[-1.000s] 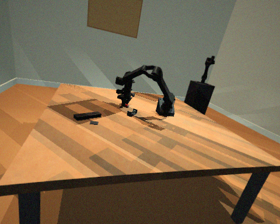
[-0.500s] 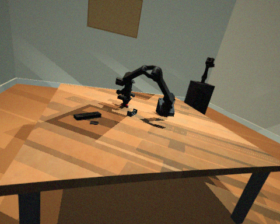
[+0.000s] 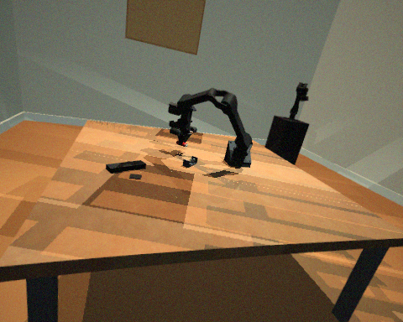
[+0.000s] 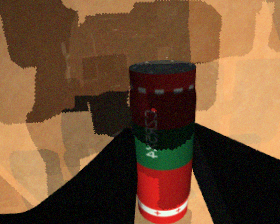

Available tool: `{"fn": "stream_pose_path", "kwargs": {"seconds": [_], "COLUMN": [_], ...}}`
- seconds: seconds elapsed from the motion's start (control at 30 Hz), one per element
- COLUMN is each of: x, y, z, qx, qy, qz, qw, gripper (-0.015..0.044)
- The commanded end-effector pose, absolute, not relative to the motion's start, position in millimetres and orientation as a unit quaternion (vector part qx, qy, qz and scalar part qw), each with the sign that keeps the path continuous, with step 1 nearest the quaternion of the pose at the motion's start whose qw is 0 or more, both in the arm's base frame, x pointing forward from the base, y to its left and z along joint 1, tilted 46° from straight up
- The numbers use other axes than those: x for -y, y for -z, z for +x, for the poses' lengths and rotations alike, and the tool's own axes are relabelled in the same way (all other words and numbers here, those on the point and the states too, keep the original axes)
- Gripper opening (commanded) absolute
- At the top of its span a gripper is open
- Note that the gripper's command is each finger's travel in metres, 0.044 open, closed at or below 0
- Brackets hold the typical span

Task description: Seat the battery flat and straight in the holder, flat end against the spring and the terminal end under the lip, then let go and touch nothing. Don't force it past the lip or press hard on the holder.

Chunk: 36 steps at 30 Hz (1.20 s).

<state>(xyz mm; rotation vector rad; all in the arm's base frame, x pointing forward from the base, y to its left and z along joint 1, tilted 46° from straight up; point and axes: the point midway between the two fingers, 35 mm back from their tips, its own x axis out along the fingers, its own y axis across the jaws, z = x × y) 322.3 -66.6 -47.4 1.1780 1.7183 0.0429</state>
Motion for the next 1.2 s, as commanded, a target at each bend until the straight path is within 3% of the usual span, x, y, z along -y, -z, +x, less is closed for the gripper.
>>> {"fn": "stream_pose_path", "kwargs": {"seconds": [0.0,0.53,1.17], "x": [60,20,-23], "y": [31,-29,-84], "z": [324,316,293], "qx": [-0.710,-0.666,-0.534], "qy": [0.023,0.252,0.471], "qz": [0.514,0.639,0.701], "qw": [0.481,0.291,0.037], "gripper": [0.0078,0.0078,0.0078]}}
